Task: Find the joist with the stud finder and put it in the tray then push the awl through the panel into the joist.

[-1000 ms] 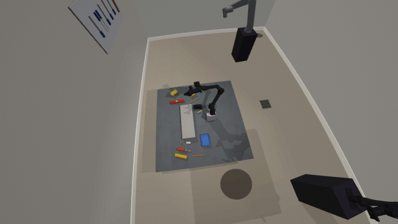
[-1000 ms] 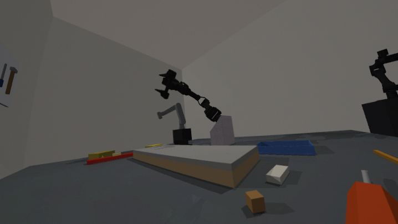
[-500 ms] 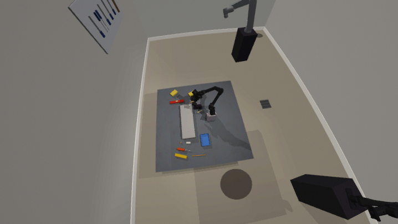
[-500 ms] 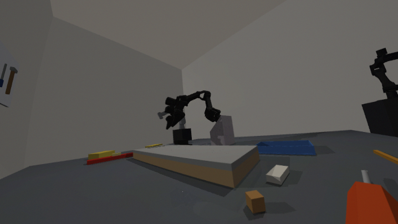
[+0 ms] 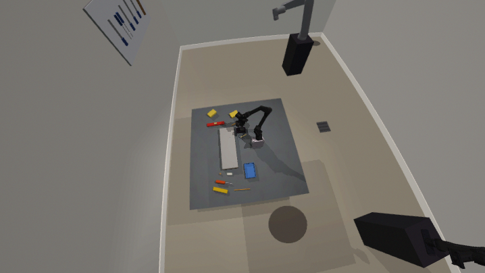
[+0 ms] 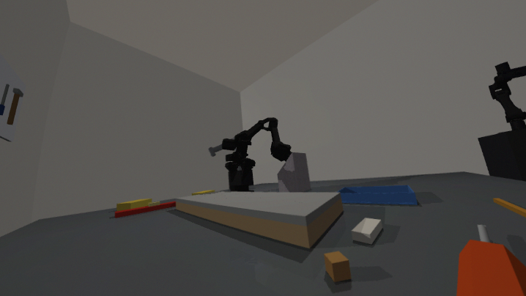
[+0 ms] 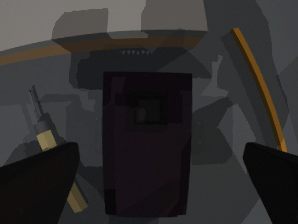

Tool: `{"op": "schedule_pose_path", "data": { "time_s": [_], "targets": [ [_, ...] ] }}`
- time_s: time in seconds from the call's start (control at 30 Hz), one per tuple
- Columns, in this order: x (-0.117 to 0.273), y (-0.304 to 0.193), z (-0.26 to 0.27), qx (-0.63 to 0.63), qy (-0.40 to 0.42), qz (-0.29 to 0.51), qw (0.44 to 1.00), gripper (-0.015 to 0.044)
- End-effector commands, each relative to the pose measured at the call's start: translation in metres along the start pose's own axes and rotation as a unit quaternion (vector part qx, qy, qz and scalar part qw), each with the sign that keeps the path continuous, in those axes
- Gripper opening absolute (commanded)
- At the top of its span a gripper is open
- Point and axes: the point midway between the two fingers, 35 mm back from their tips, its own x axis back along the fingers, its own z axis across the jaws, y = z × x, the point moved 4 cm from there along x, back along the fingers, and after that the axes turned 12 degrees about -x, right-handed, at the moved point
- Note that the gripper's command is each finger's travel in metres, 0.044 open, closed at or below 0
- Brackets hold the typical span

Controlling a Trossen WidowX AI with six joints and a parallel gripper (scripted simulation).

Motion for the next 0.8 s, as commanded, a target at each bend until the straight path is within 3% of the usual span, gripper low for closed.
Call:
{"op": "schedule_pose_path", "data": {
  "time_s": [0.0,0.77],
  "targets": [
    [-0.001,-0.001,0.004,0.000,0.000,0.002,1.000,0.0440],
    [-0.027,-0.007,0.007,0.000,0.000,0.003,1.000,0.0440]
  ]
}}
